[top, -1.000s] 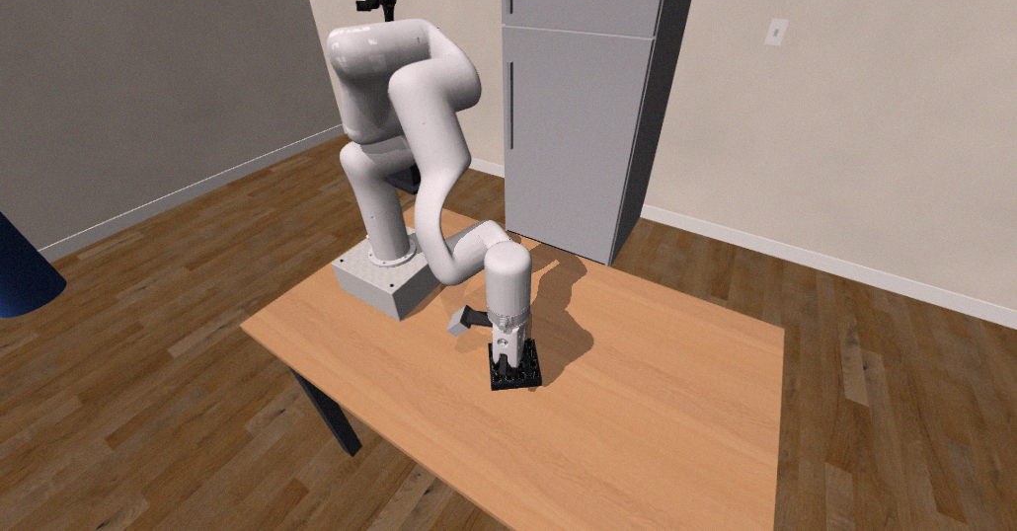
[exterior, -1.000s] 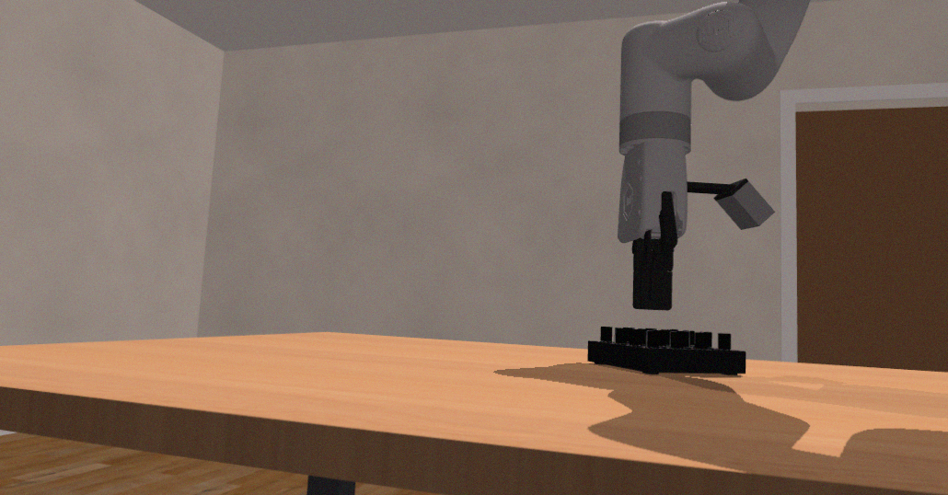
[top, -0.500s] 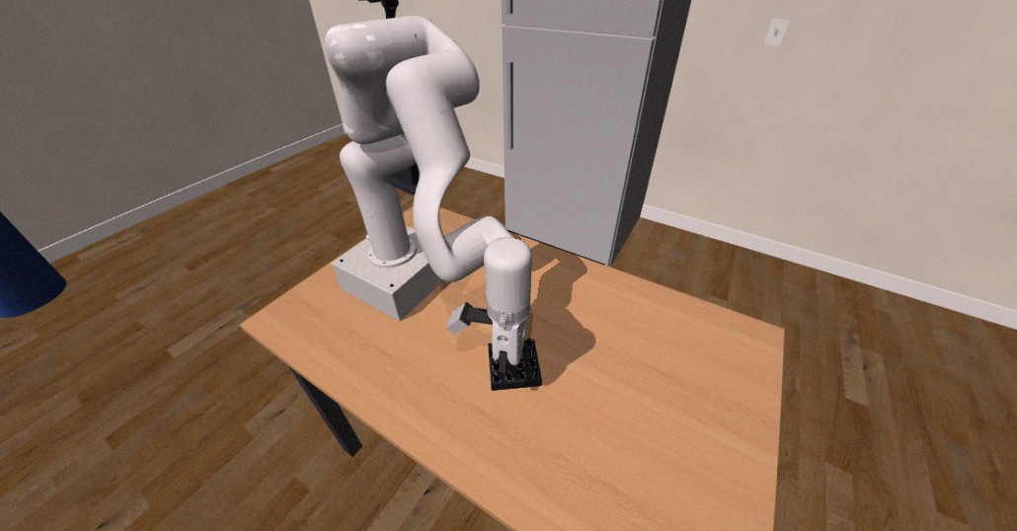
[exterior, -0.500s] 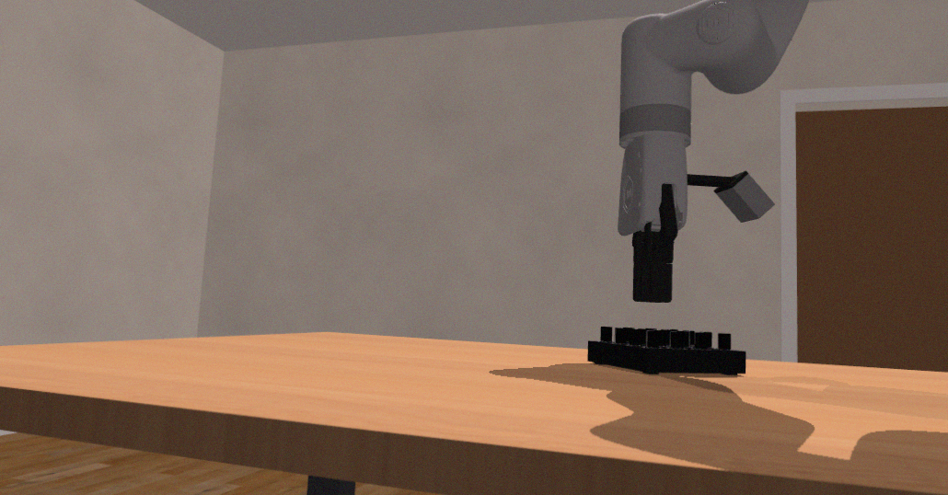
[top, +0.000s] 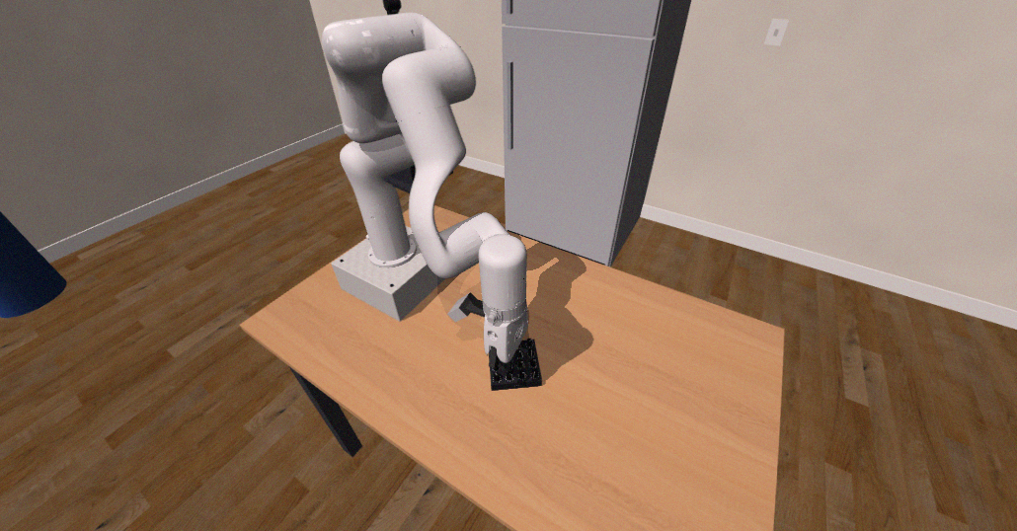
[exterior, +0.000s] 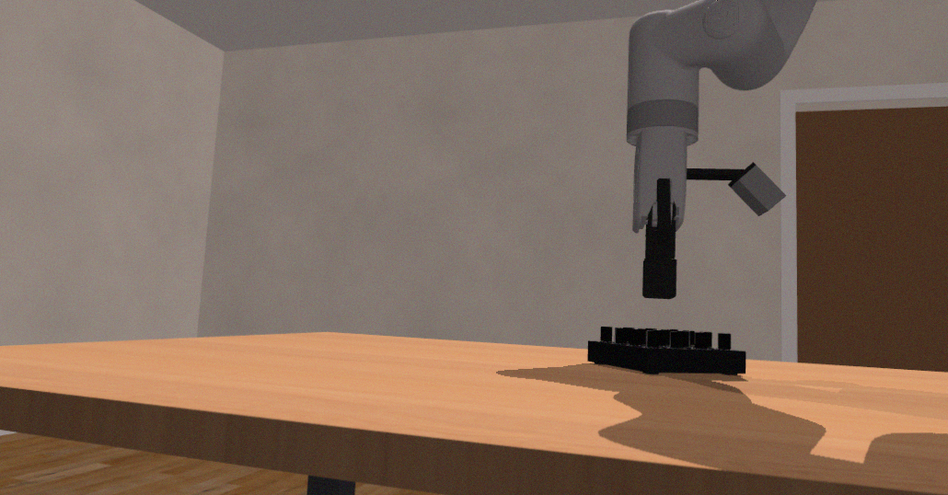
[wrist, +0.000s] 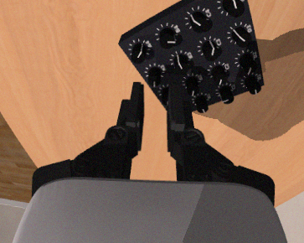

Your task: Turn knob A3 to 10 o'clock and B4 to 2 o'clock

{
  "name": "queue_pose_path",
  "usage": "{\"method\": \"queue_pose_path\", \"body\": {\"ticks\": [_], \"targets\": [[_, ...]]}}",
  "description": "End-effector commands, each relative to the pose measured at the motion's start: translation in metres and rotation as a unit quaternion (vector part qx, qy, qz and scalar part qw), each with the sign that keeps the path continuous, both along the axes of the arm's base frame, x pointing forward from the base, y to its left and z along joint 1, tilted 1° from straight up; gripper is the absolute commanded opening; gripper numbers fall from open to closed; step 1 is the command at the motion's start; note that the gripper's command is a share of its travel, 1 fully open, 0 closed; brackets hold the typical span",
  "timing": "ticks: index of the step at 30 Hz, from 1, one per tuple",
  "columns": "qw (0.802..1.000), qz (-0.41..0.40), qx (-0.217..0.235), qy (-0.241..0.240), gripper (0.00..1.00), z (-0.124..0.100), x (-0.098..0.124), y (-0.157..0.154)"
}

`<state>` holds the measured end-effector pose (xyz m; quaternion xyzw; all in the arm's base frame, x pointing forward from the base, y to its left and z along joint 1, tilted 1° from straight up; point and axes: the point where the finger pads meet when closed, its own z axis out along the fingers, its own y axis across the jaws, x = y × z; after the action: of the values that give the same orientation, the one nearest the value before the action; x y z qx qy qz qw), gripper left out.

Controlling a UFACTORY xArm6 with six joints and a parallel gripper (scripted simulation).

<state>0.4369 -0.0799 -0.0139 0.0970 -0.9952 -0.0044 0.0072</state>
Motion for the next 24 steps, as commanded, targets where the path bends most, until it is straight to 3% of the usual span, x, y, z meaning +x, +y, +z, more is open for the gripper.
{"method": "queue_pose_path", "body": {"ticks": [1, 13, 15, 24], "targets": [[0.997, -0.078, -0.008, -0.001, 0.19, 0.004, -0.003, 0.0], [0.963, -0.269, -0.01, -0.001, 0.19, 0.01, -0.015, 0.0], [0.963, -0.269, -0.01, -0.001, 0.19, 0.01, -0.015, 0.0], [0.905, -0.426, -0.012, -0.001, 0.19, 0.016, -0.025, 0.0]]}}
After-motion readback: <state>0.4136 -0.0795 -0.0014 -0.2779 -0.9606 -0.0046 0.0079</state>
